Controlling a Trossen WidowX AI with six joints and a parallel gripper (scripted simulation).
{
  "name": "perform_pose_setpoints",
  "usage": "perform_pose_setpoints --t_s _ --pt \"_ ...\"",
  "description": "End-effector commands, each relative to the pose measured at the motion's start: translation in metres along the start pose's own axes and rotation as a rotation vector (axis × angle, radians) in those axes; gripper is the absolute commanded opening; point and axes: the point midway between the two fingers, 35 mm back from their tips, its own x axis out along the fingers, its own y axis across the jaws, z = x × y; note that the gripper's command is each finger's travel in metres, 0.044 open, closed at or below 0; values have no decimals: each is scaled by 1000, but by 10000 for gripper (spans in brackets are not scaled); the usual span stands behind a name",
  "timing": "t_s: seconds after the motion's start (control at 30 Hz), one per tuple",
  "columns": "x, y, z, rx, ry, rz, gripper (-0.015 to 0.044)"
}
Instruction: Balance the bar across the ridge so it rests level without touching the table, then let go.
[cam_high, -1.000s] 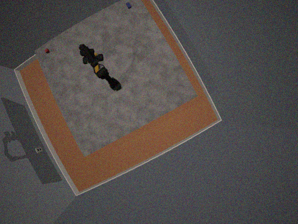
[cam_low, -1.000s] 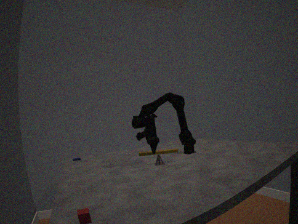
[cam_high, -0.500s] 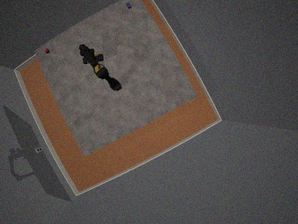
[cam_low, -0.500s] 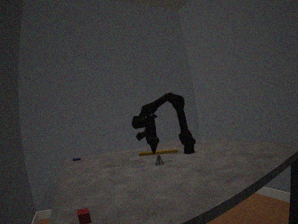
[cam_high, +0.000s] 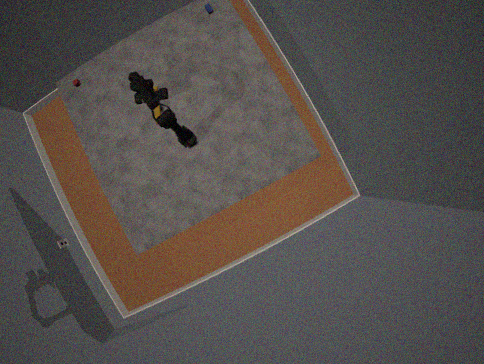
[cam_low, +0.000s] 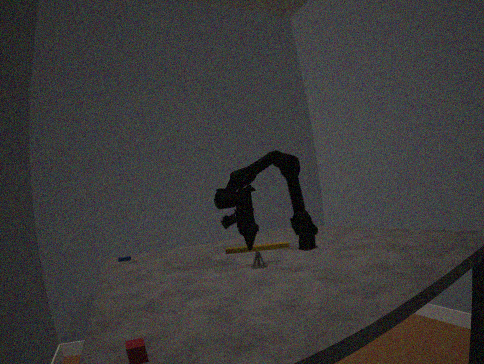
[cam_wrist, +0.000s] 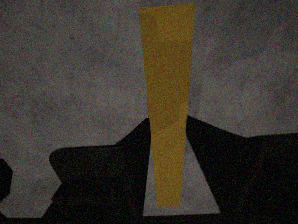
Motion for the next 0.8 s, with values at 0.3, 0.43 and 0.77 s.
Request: perform_pose_setpoints --t_s 0.3,0.43,0.77 --pt "2 0 0 1 -1 2 0" --pt "2 0 0 1 -1 2 0" --pt "3 0 0 1 -1 2 0"
